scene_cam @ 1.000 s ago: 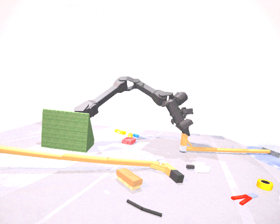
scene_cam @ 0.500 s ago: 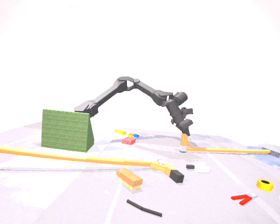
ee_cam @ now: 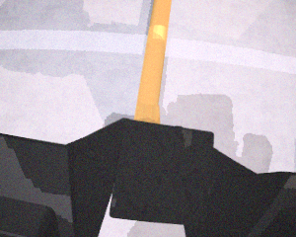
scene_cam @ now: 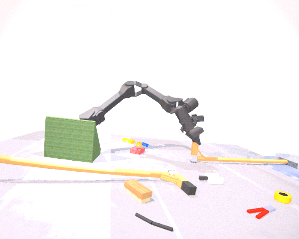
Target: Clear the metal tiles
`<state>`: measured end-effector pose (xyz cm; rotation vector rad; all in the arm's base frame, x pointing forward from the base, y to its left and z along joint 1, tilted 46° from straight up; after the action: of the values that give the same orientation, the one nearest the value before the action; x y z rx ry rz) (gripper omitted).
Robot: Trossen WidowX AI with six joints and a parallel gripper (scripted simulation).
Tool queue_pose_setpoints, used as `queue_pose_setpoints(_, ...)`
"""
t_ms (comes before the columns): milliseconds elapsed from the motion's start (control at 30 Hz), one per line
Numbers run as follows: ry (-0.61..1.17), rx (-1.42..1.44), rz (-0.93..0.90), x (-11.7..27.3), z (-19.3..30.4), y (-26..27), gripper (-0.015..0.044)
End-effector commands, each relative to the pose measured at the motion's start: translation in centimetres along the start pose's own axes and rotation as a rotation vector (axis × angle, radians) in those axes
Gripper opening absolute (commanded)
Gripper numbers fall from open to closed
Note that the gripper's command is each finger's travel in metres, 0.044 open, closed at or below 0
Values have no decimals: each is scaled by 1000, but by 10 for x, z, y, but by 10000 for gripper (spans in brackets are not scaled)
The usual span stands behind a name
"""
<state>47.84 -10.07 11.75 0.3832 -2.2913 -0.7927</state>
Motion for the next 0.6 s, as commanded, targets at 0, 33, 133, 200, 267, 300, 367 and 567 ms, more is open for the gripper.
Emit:
queue_pose_setpoints(0,-7,3,0,9,2,1,0)
queue_pose_setpoints(33,-7,3,0,10,3,1,0)
queue_pose_setpoints(133,-7,3,0,13,5,2,0)
queue_pose_setpoints(200,-8,3,0,15,7,2,0)
queue_pose_setpoints(267,-8,3,0,17,9,3,0)
queue_pose_setpoints(300,-8,3,0,18,10,3,0)
queue_pose_setpoints(367,-8,3,1,20,12,3,0)
queue_pose_setpoints(567,-8,3,1,26,17,5,0)
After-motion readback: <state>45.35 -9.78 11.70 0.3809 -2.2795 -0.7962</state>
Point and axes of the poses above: the point midway between the two fingers, 35 mm back from their tips, its own x axis back along the fingers, its own y axis across the jaws, z = x × y, the point moved 6 cm from there along x, back along the fingers, and after that the axes turned 9 degrees about x, right-handed, at the moved point
